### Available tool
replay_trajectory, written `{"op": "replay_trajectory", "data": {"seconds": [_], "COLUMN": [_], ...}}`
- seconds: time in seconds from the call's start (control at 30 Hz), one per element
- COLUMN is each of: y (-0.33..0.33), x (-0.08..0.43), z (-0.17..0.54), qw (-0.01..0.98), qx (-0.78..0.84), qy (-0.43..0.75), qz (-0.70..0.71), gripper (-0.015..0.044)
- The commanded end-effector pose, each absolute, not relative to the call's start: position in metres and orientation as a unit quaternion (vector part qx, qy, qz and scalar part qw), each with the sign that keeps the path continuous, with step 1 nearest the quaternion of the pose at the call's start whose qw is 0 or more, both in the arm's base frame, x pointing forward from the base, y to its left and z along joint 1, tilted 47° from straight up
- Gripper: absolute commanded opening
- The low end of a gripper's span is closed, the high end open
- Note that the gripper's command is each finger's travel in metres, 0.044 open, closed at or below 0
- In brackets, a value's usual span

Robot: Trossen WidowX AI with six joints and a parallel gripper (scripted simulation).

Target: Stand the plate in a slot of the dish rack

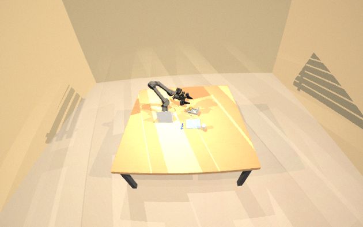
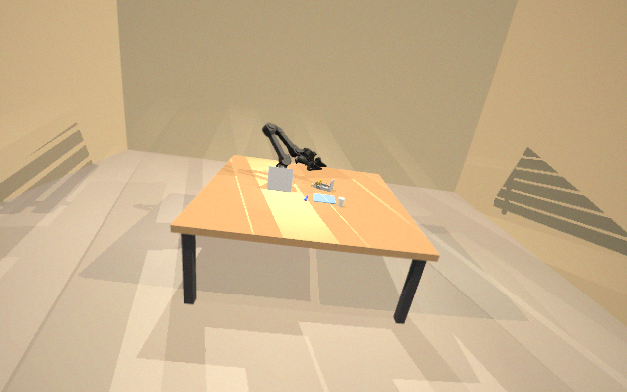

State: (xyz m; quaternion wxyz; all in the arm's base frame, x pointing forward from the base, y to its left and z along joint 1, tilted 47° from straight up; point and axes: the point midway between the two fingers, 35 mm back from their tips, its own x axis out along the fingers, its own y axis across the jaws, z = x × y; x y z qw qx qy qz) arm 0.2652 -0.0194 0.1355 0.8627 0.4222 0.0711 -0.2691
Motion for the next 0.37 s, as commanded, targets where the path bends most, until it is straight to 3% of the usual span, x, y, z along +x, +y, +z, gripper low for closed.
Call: {"op": "replay_trajectory", "data": {"seconds": [0.0, 0.33], "y": [-0.031, -0.044], "x": [0.260, 0.265], "z": [0.148, 0.135], "qw": [0.868, 0.883], "qx": [0.414, 0.340], "qy": [0.070, 0.148], "qz": [-0.264, -0.288], "gripper": [0.0400, 0.0400]}}
